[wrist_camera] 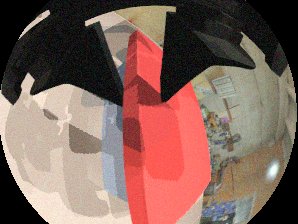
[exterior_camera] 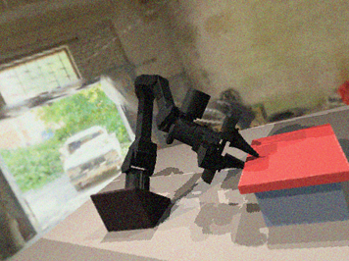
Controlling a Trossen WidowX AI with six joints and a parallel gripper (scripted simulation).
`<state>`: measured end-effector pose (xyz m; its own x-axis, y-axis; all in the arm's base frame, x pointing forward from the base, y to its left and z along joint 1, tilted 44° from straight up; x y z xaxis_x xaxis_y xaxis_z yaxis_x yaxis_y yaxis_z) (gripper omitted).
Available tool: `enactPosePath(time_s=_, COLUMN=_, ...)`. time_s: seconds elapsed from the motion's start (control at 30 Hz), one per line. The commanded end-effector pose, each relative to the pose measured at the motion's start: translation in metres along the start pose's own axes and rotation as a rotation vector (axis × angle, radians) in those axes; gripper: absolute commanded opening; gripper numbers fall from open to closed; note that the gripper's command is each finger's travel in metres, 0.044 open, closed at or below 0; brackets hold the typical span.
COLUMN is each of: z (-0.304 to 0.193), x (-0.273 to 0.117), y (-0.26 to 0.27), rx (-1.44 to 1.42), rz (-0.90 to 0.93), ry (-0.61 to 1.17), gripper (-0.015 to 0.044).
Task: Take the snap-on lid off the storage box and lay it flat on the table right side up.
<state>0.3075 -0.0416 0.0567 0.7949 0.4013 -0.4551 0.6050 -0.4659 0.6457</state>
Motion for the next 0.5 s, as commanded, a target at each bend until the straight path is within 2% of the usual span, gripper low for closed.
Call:
enactPosePath(time_s=0.0, z=0.0005, x=-0.0028, y=0.0029, rx=-0.004, rz=0.008, ry=-0.002, gripper=0.0000)
enactPosePath(time_s=0.47, z=0.0008, x=-0.0050, y=0.0047, rx=-0.004, rz=0.008, ry=-0.002, gripper=0.0000)
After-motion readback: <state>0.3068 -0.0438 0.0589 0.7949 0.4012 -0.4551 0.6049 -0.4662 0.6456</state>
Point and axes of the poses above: the point midway between the two fingers, 35 mm back from their tips, its own x axis out along the fingers, its own y axis across the jaws, z = x × y, the point moved 2 cm from there along -x, back along the fingers, and after that the axes turned 7 degrees about -x, right-handed, at the moved point
